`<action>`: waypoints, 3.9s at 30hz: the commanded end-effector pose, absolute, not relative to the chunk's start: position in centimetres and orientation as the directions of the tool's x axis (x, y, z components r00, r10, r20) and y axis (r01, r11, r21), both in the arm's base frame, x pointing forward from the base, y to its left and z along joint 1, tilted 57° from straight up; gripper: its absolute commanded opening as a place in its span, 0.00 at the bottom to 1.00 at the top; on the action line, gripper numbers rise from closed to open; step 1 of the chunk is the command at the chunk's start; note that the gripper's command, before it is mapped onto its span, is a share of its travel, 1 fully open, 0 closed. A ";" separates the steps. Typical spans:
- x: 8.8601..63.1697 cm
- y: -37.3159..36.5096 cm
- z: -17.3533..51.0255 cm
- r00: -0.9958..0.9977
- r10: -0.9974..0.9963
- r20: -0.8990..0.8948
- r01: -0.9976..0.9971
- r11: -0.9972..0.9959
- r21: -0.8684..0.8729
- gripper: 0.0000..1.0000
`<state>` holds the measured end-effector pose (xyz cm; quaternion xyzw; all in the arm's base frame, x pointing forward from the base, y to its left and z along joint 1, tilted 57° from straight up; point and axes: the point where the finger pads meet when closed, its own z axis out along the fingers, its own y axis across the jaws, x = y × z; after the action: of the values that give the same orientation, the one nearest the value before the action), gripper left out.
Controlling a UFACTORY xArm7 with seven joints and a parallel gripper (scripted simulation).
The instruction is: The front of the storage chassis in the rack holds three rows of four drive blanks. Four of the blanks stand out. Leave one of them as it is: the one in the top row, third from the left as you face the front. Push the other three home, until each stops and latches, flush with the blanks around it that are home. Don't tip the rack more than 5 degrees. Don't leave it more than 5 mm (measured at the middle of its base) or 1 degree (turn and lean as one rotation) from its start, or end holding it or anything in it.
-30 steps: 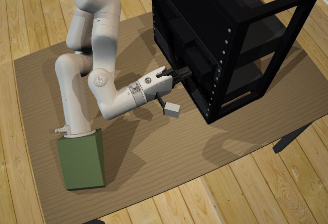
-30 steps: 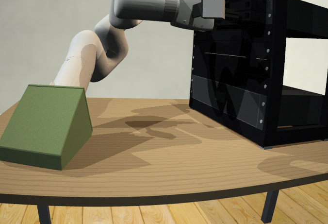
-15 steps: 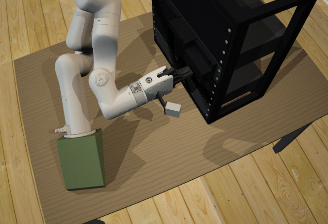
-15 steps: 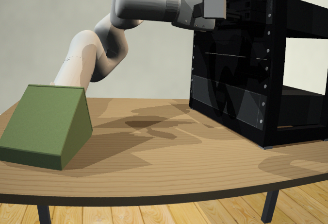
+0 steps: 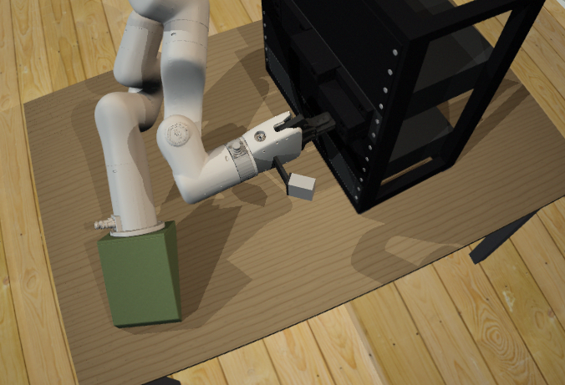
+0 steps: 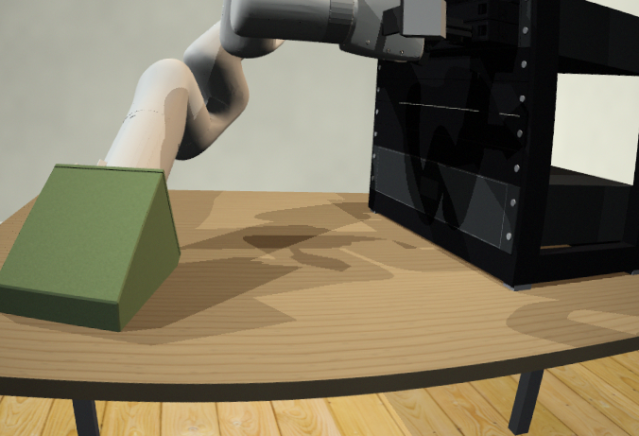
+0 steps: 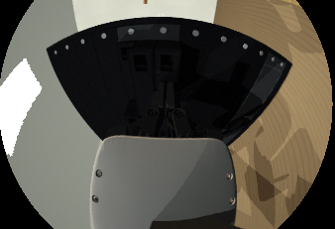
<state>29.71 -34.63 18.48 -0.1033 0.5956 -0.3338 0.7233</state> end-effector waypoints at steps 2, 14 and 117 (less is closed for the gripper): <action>29.9 -34.9 18.7 0.067 -0.609 -0.790 0.361 0.753 -0.550 0.00; 30.5 -35.0 18.8 0.067 -0.609 -0.790 0.361 0.753 -0.550 0.00; 32.9 -35.7 19.6 0.067 -0.609 -0.790 0.361 0.753 -0.550 0.00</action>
<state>32.90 -35.49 19.41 -0.1036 0.5961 -0.3336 0.7230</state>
